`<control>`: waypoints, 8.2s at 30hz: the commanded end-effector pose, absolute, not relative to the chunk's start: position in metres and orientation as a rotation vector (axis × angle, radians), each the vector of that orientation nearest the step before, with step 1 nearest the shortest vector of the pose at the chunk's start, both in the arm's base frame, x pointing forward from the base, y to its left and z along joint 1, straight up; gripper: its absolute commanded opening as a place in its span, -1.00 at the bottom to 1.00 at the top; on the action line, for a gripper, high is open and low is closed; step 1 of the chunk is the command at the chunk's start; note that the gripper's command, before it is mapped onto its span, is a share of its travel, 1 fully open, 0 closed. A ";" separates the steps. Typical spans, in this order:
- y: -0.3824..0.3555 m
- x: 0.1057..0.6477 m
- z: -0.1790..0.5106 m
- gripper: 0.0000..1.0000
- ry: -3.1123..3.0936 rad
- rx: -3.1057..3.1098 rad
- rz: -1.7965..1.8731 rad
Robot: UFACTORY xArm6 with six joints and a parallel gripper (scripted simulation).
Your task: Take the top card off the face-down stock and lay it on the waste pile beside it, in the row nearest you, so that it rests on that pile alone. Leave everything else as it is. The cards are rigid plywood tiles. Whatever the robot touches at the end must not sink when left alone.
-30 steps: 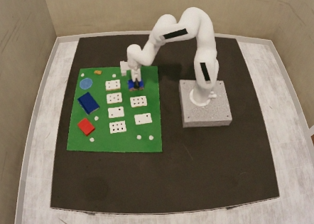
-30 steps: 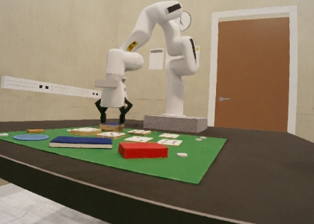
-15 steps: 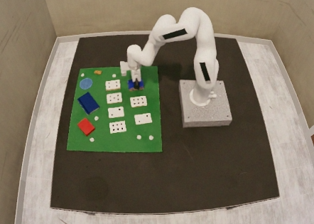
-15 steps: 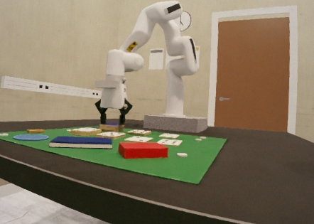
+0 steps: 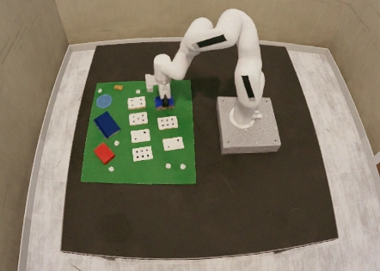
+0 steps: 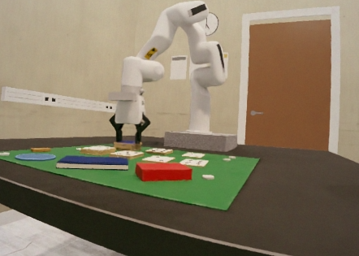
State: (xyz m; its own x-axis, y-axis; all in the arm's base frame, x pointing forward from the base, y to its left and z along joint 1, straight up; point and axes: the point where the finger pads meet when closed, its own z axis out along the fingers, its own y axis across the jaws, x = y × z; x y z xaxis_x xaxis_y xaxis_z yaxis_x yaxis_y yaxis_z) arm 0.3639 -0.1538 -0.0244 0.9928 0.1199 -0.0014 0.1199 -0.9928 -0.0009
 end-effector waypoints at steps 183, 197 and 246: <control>-0.033 0.355 -0.031 0.46 -0.138 -3.139 -0.003; -0.033 0.355 -0.032 0.46 -0.138 -3.139 -0.003; -0.033 0.355 -0.038 0.73 -0.138 -3.139 -0.003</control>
